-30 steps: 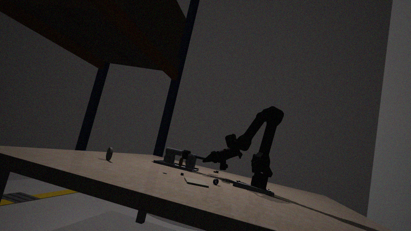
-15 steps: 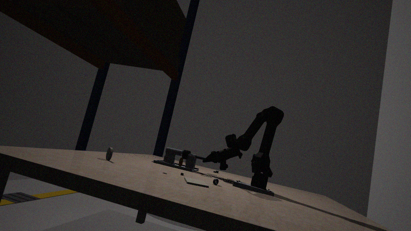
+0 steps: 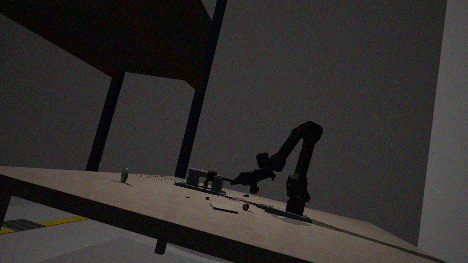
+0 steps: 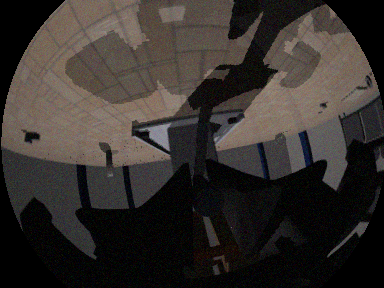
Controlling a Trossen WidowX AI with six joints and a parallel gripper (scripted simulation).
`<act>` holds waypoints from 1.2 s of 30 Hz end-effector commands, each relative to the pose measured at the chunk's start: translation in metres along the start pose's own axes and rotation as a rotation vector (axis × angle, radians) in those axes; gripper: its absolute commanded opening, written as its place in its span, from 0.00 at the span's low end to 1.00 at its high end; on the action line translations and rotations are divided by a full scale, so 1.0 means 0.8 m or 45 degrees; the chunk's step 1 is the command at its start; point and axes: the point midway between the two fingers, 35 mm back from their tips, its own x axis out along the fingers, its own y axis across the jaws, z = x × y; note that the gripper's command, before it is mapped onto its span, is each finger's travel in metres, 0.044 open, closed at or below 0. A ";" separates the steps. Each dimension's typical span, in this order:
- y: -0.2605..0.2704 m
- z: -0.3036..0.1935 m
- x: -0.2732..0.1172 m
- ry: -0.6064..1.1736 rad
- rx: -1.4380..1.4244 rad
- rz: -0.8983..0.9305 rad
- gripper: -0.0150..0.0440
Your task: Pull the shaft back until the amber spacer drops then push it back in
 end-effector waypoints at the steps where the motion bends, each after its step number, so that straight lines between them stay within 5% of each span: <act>1: 0.000 -0.001 0.002 0.001 0.002 -0.001 0.25; 36: 0.000 -0.009 0.014 0.003 0.002 -0.001 0.25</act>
